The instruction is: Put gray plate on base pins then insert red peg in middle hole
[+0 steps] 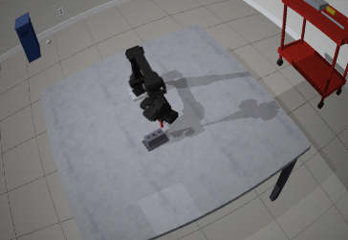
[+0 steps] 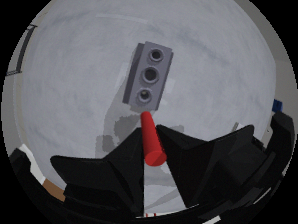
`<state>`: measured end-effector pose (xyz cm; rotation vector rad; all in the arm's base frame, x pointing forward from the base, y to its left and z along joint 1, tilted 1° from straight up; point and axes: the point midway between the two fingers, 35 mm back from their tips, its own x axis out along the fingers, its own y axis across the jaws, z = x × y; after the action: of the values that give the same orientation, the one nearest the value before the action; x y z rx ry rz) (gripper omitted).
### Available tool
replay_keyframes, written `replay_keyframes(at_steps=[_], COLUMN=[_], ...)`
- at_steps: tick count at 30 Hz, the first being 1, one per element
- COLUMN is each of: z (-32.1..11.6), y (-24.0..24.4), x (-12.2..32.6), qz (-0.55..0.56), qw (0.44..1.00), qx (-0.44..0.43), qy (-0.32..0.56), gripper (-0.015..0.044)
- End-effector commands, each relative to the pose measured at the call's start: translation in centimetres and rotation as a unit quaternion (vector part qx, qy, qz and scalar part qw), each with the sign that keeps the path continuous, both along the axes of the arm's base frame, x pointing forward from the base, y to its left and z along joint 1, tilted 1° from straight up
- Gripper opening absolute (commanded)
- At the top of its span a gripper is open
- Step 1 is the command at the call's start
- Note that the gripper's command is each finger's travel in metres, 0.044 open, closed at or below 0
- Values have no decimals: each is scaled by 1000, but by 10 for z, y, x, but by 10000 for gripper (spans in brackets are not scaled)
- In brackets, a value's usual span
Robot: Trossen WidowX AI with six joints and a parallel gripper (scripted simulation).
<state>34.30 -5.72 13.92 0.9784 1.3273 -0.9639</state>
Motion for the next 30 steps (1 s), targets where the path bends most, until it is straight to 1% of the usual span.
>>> replay_keyframes(at_steps=[1, 15, 30], z=[-2, -4, -4], y=[-14, -54, -52], x=[2, 3, 4], qz=[2, 2, 2], qw=[1000, 1000, 1000], qx=[-2, -2, -2], qy=[4, 4, 4], gripper=[0, 0, 0])
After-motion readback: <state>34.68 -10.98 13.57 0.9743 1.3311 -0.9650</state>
